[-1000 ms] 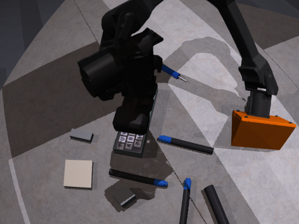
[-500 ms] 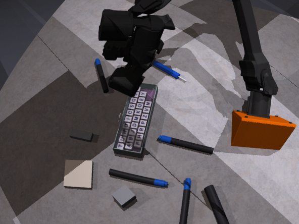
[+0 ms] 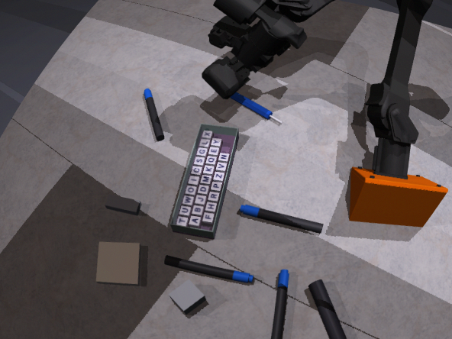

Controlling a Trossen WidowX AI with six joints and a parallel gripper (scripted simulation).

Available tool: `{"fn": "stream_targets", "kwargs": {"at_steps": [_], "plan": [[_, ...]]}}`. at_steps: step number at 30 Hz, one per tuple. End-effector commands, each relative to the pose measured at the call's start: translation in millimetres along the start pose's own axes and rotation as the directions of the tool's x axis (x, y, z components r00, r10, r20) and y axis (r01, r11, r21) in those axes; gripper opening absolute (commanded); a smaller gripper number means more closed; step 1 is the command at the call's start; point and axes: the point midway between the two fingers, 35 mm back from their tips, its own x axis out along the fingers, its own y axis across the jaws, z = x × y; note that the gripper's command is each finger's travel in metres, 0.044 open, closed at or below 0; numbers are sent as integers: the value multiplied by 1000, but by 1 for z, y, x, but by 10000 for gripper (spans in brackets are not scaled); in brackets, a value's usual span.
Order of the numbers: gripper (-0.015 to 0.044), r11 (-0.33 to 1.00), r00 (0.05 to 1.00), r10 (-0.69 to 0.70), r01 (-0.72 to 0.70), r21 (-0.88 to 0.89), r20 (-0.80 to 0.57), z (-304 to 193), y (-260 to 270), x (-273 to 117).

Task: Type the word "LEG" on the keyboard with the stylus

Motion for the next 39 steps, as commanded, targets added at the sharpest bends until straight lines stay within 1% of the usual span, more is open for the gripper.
{"fn": "stream_targets", "kwargs": {"at_steps": [1,39], "plan": [[150,1000,1000,-12,12,0,4,-4,-6,-1],[150,1000,1000,-13,13,0,5,-15,-6,23]]}}
